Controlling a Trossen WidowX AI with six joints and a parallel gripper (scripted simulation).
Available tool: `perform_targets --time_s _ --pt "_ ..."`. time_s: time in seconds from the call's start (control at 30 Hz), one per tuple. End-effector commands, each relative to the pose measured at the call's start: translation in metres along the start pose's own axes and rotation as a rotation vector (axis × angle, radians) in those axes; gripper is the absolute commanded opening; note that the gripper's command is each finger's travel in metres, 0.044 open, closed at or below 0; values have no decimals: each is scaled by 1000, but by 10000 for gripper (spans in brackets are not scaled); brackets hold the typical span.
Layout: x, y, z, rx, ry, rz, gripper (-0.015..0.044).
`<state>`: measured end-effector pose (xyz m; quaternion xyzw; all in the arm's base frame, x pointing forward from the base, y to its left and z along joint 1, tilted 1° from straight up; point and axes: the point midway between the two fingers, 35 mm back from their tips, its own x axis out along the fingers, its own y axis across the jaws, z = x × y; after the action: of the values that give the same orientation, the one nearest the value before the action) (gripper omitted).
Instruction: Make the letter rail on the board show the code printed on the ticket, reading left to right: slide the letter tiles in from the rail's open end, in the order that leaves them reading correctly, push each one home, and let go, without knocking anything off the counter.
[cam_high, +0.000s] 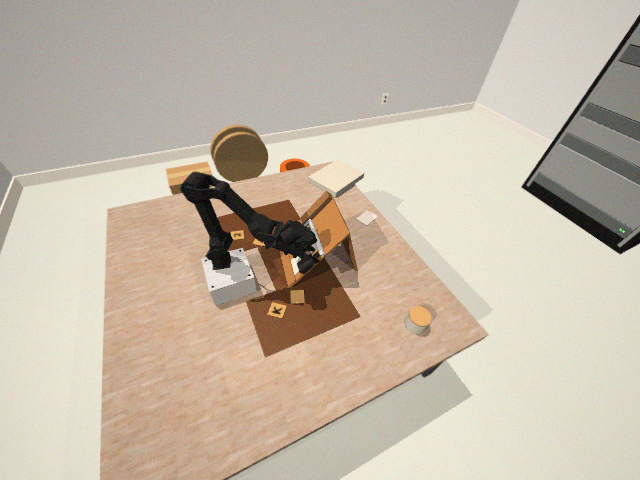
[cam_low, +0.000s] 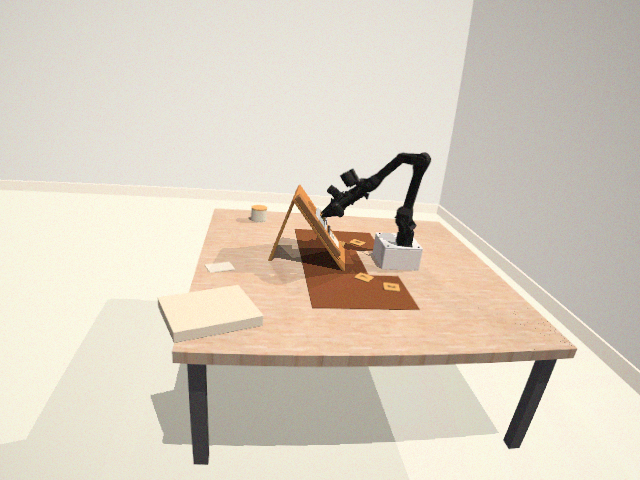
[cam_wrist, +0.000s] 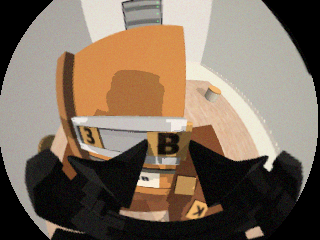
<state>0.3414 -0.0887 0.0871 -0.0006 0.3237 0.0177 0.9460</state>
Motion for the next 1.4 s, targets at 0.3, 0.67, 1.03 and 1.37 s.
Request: perform_targets --time_s 0.3,0.67,1.03,1.37 --pt "0 6 0 5 1 -4 0" --pt "0 13 0 6 0 -3 0" --pt "0 20 -1 6 0 -3 0" --pt "0 26 -1 7 0 -2 0"
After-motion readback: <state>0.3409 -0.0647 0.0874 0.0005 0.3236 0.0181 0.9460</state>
